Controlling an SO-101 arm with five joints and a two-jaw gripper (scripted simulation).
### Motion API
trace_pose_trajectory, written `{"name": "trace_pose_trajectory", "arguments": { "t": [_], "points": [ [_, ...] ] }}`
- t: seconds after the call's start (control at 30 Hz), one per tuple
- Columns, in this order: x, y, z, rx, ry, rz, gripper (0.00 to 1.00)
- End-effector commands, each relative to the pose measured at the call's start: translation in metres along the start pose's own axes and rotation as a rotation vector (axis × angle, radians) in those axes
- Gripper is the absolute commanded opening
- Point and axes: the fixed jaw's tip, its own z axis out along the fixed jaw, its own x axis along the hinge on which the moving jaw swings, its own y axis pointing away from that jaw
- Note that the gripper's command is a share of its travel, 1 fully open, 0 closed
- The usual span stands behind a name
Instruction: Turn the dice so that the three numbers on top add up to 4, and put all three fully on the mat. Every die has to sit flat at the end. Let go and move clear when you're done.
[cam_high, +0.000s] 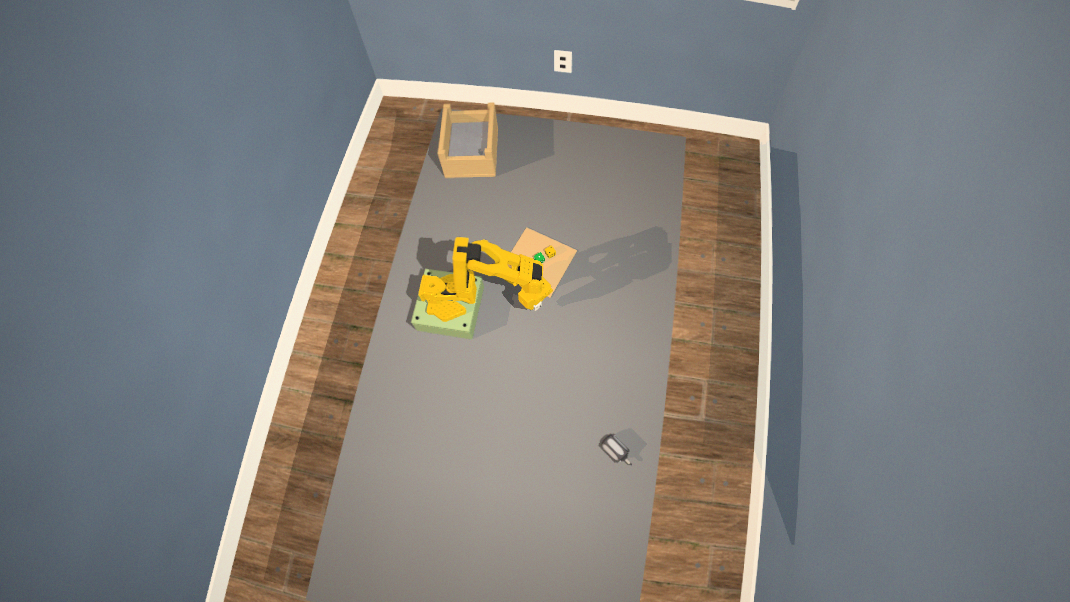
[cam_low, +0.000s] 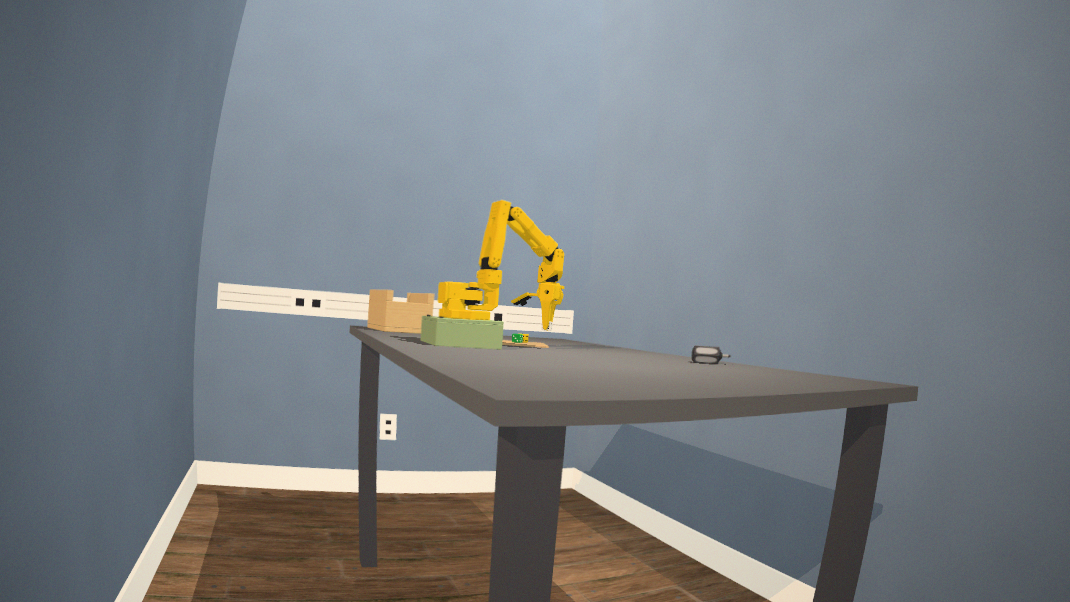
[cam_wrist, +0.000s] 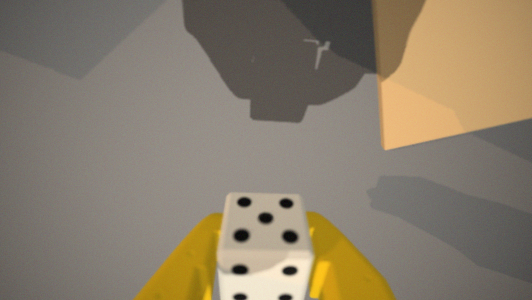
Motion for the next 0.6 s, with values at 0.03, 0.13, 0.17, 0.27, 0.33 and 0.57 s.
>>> {"name": "trace_pose_trajectory", "arguments": {
  "t": [0.03, 0.13, 0.17, 0.27, 0.33, 0.57],
  "points": [
    [0.0002, 0.0006, -0.0017, 0.016, 0.012, 0.164, 0.00],
    [-0.0006, 0.0004, -0.0017, 0.016, 0.011, 0.268, 0.00],
    [-0.0009, 0.0004, -0.0017, 0.016, 0.011, 0.301, 0.00],
    [-0.0016, 0.0001, -0.0017, 0.017, 0.010, 0.395, 0.00],
    [-0.0020, 0.0000, -0.0017, 0.017, 0.009, 0.452, 0.00],
    [-0.0029, -0.0005, -0.0017, 0.018, 0.008, 0.576, 0.00]
  ]
}}
